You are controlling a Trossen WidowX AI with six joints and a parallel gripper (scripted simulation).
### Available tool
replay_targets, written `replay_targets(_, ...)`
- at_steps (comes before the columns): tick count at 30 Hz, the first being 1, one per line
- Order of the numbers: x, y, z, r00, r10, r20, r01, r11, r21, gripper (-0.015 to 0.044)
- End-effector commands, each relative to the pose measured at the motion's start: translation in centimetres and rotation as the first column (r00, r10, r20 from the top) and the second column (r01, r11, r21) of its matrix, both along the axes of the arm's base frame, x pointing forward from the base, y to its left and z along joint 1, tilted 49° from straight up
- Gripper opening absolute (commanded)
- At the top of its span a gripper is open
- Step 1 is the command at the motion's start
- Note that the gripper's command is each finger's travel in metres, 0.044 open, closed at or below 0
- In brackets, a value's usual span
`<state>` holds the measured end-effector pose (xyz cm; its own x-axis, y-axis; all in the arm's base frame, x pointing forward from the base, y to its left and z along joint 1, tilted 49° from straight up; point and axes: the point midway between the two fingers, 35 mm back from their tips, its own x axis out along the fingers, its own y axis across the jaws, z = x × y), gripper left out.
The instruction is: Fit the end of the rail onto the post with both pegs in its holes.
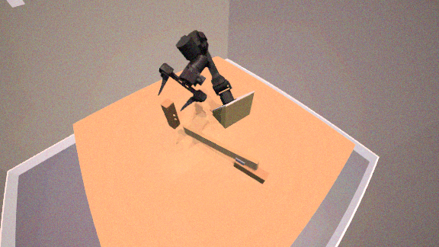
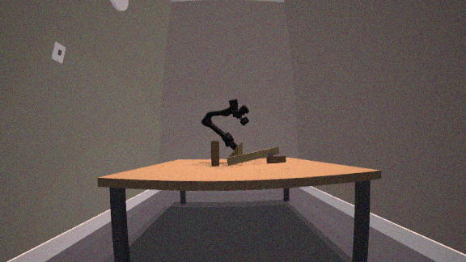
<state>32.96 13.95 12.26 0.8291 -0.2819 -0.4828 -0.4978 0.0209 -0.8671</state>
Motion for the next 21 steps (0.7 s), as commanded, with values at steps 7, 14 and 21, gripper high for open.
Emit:
replay_targets(7, -4.5, -10.4, -12.7, 0.702, -0.267, -0.66, -0.041, 0.91, -0.412, 0.044)
replay_targets(14, -9.8, -15.5, -15.2, 0.313, -0.424, -0.85, -0.144, 0.864, -0.483, 0.044)
replay_targets(21, -9.7, -15.7, -15.0, 0.313, -0.424, -0.85, -0.143, 0.863, -0.484, 0.044)
